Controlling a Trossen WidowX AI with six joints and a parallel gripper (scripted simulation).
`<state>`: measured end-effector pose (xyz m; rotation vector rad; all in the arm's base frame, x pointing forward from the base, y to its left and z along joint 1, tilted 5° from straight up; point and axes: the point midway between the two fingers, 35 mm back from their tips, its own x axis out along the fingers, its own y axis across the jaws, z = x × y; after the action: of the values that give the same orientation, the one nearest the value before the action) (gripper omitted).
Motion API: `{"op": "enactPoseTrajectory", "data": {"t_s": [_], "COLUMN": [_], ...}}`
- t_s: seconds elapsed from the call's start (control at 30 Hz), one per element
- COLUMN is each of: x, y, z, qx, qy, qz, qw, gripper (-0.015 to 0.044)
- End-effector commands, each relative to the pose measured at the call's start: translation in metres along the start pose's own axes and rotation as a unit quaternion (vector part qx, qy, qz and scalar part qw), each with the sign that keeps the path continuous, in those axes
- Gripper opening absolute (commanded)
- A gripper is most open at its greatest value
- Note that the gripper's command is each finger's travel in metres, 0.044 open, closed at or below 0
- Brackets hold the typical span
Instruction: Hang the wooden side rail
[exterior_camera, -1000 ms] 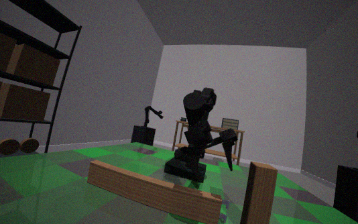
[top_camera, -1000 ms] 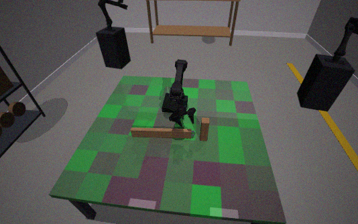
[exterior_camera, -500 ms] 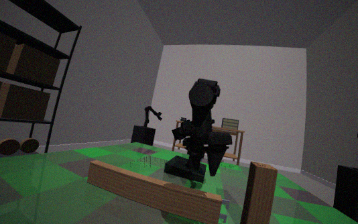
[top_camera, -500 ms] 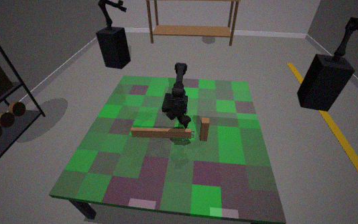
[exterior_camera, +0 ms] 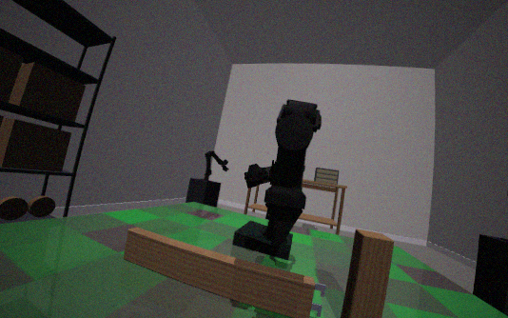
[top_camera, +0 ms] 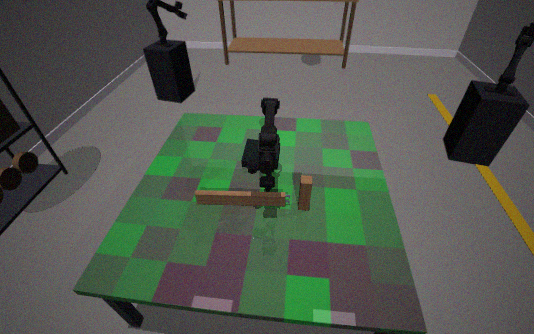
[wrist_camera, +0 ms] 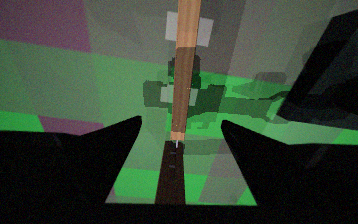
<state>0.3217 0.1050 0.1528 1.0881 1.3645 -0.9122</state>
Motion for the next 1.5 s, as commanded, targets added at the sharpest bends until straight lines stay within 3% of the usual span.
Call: {"op": "enactPoseTrajectory", "data": {"t_s": [0.0, 0.17, 1.47], "x": [0.001, 0.033, 0.093], "y": [0.0, 0.0, 0.001], "z": [0.001, 0.001, 0.002], "qx": [0.01, 0.01, 0.009], "qy": [-0.005, -0.005, -0.005], "qz": [-0.004, -0.004, -0.004], "qw": [1.0, 1.0, 1.0], "gripper": [0.044, 0.044, 0.044]}}
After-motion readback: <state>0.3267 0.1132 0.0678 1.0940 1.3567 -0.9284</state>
